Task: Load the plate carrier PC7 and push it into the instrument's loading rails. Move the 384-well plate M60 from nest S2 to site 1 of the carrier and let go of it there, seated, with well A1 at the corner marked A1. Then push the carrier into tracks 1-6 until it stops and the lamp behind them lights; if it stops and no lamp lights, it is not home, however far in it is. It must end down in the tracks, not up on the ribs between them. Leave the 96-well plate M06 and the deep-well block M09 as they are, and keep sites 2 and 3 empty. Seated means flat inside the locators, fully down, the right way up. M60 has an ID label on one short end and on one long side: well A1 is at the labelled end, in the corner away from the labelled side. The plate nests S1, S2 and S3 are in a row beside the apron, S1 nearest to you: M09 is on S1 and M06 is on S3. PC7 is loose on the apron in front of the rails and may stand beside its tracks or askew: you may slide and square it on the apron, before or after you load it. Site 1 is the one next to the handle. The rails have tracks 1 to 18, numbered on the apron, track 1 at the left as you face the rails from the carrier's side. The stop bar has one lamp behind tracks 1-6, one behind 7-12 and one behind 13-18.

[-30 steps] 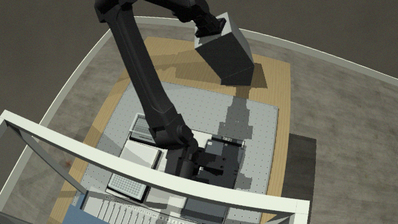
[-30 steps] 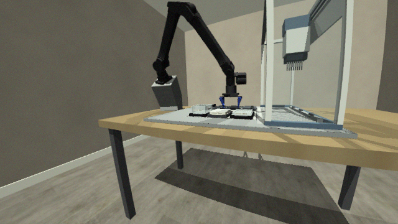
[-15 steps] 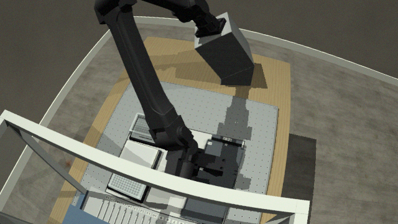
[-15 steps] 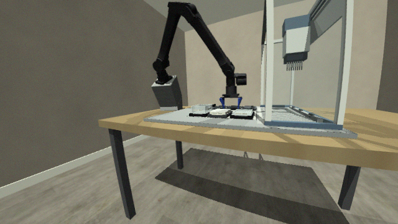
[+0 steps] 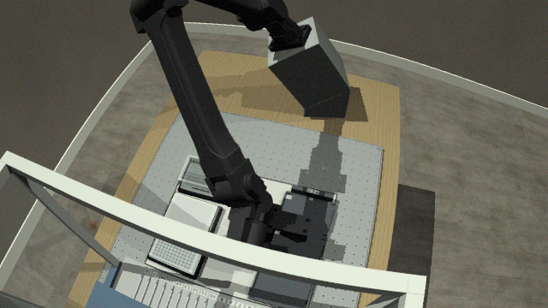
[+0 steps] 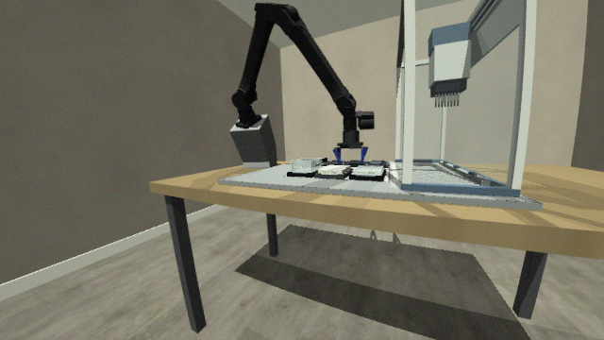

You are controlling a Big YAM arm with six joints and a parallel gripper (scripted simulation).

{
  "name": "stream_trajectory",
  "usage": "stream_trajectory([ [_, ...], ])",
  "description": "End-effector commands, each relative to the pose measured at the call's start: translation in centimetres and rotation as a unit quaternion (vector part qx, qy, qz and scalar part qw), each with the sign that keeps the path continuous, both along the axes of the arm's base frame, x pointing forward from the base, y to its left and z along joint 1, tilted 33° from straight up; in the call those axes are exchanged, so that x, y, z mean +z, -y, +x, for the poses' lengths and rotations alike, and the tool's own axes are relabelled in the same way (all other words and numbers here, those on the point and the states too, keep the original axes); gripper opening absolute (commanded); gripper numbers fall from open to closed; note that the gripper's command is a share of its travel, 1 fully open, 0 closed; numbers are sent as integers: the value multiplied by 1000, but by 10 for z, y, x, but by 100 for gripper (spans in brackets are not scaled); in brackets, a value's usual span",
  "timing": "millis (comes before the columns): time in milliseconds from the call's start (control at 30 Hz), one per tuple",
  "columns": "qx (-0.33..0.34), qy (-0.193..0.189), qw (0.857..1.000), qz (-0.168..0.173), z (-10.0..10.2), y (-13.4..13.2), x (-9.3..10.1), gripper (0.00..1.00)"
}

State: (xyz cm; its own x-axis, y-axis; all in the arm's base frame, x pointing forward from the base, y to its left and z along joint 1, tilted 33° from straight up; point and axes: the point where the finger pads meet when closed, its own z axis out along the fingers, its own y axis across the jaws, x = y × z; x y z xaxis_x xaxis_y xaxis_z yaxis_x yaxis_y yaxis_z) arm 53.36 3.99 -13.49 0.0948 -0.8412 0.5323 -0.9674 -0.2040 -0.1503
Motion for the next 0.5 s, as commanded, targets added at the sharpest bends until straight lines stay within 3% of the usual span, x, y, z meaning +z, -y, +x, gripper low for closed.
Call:
stream_trajectory([
  [0, -2, 6, 1000, 3, 15, 5, -1, 100],
  [467, -2, 5, 1000, 3, 16, 6, -3, 100],
])
